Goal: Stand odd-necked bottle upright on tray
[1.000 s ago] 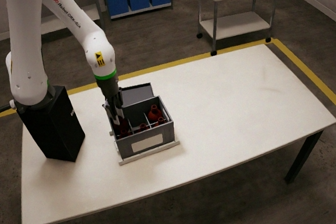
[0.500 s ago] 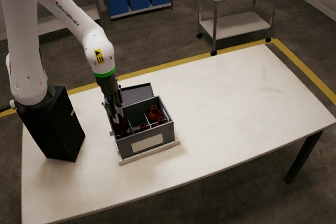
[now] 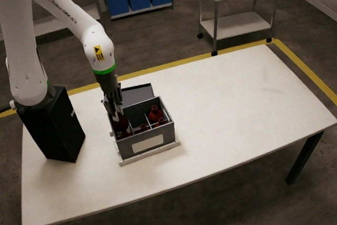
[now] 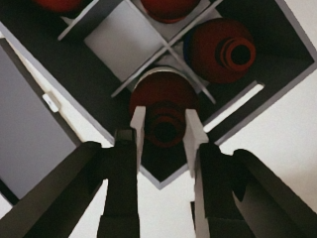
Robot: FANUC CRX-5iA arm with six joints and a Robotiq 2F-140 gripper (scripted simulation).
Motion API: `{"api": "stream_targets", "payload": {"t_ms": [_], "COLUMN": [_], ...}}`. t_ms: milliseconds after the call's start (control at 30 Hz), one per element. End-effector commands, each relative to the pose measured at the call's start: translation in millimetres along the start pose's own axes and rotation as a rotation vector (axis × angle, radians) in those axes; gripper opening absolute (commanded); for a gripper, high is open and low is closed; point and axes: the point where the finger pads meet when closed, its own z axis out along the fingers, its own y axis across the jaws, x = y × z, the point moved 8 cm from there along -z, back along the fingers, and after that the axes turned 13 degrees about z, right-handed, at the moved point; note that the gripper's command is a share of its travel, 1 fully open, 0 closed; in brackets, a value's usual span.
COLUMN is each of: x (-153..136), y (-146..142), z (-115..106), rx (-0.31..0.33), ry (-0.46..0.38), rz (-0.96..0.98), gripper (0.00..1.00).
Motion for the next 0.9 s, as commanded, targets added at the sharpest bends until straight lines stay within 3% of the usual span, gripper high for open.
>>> {"api": "stream_targets", "payload": {"t_ms": [0, 867], "x": [0.3, 0.5], "y": [-0.3, -0.4], "z": [-1.5, -8.0], "rx": [0.001, 0.001], "ry": [0.001, 0.001], "rz": [0.000, 0.000], "gripper": [0.10, 0.10]}}
